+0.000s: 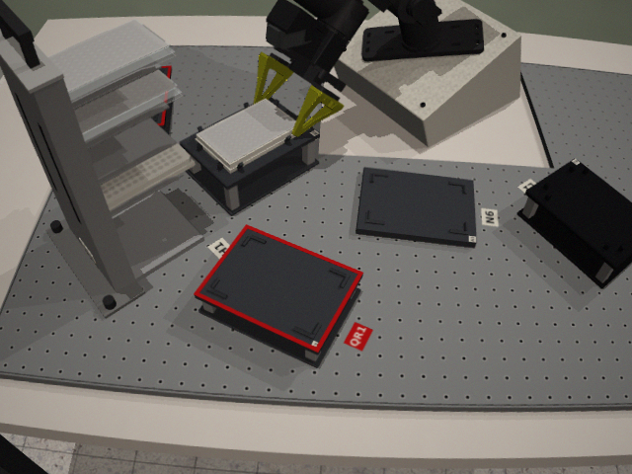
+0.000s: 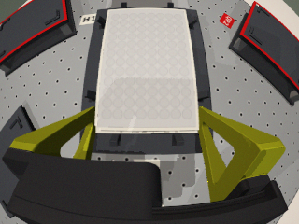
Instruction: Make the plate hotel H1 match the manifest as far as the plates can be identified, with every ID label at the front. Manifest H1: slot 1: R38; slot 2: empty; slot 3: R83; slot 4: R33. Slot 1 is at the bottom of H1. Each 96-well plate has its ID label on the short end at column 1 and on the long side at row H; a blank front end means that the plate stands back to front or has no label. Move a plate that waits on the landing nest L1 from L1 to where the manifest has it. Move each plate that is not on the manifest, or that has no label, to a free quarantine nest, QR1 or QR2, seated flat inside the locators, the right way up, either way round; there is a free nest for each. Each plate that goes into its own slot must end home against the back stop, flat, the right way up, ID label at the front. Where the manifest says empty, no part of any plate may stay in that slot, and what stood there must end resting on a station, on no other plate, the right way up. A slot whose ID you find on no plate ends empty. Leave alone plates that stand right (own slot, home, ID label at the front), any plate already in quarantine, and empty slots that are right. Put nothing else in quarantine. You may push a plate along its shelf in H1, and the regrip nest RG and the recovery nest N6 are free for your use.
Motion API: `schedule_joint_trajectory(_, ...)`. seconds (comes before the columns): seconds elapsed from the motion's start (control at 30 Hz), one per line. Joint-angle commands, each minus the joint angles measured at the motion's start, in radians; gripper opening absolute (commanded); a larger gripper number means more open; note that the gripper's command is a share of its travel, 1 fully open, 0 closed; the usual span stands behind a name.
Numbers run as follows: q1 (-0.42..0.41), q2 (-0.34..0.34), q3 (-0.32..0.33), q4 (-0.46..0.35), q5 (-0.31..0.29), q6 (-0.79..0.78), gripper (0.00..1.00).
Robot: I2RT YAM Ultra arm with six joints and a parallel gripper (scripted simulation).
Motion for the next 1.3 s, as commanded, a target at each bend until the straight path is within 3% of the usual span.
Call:
schedule_joint_trajectory(0.0,0.003,0.019,0.003,0.021,0.003,0.002,0.92)
schedule_joint_trajectory(0.3,0.003,0.019,0.003,0.021,0.003,0.002,0.92)
schedule_joint_trajectory(0.33,0.003,0.019,0.003,0.021,0.003,0.002,1.0)
schedule_joint_trajectory(0.73,0.003,0.019,0.003,0.021,0.003,0.002,1.0)
schedule_joint_trajectory(0.77,0.01,-0.004,0.027,-0.012,0.005,0.006,1.0)
schedule_joint_trajectory(0.83,0.01,-0.004,0.027,-0.012,0.005,0.006,1.0)
schedule_joint_trajectory(1.27,-0.016,-0.209,0.074,-0.24,-0.012,-0.005,1.0)
